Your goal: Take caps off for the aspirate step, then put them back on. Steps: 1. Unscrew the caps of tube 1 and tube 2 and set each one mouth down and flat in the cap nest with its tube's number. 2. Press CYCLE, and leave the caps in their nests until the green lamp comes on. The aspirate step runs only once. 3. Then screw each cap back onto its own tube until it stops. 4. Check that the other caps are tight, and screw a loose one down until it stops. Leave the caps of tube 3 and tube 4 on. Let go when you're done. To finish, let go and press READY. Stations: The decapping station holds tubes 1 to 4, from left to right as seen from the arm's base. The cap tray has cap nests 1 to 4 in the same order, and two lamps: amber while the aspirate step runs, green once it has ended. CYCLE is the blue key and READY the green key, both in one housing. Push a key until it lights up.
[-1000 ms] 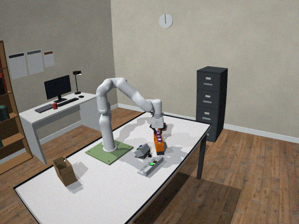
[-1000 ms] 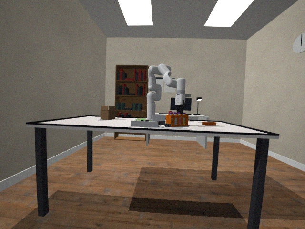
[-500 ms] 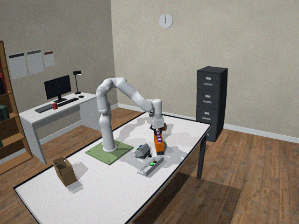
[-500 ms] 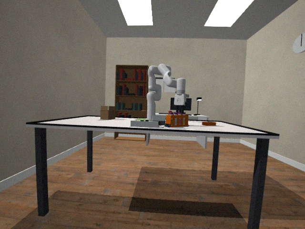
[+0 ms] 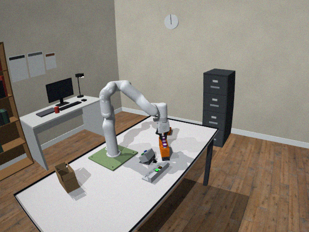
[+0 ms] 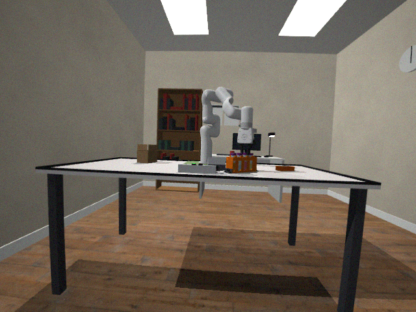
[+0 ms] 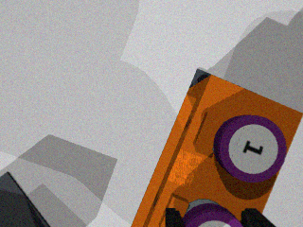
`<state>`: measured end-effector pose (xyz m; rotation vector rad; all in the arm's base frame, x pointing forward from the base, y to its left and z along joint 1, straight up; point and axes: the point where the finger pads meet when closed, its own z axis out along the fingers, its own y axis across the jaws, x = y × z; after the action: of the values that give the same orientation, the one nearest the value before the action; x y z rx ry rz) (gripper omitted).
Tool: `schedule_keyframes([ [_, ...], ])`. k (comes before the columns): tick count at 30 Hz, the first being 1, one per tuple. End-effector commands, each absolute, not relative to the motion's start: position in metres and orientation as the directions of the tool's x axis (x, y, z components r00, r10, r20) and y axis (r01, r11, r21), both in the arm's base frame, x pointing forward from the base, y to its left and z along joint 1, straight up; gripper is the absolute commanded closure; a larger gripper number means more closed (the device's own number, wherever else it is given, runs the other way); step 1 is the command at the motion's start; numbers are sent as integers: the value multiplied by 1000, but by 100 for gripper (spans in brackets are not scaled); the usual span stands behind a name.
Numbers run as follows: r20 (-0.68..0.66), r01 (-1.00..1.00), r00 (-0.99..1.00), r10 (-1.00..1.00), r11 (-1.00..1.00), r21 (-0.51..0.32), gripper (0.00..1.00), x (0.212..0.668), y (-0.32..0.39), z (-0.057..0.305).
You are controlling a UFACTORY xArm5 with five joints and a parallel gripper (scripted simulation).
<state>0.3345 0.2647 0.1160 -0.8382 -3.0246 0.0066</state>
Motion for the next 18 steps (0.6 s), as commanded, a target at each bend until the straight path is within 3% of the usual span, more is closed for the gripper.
schedule_keyframes([
  [1, -5, 513, -858, 513, 858, -4, 100, 335, 265, 117],
  [5, -5, 513, -858, 513, 858, -4, 100, 335, 265, 117],
  [18, -6, 787, -617, 787, 617, -1, 100, 335, 265, 117],
])
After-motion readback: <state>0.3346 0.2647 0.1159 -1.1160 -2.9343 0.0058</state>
